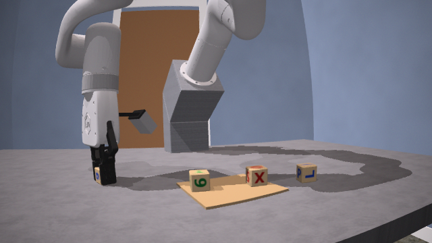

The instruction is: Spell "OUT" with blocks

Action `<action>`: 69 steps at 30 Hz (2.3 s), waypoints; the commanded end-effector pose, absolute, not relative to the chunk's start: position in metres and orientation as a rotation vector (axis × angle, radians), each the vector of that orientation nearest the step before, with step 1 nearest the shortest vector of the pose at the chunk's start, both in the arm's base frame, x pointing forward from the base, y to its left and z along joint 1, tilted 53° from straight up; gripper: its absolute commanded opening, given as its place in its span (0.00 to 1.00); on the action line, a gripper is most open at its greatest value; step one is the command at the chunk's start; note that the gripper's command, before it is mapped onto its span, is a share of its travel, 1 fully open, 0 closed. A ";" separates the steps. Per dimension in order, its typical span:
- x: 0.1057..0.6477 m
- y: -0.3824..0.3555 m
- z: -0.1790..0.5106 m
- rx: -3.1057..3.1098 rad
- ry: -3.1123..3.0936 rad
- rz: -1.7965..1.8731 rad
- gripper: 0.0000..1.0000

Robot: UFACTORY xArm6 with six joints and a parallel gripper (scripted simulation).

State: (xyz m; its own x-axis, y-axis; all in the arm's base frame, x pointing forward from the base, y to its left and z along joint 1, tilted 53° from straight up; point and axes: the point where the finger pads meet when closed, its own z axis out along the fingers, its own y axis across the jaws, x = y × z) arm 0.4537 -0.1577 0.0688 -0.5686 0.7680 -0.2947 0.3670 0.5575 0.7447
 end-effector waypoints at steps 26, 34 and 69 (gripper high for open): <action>0.446 -0.162 0.076 0.907 2.176 0.846 0.27; 0.411 -0.177 0.104 0.907 2.176 0.846 0.27; 0.387 -0.167 0.146 0.585 2.249 0.704 0.27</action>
State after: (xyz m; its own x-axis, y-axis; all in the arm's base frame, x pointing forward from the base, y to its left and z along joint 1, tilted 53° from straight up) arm 0.3859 -0.1705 0.1430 -0.6489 0.6169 -0.4454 0.2335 0.7185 0.6552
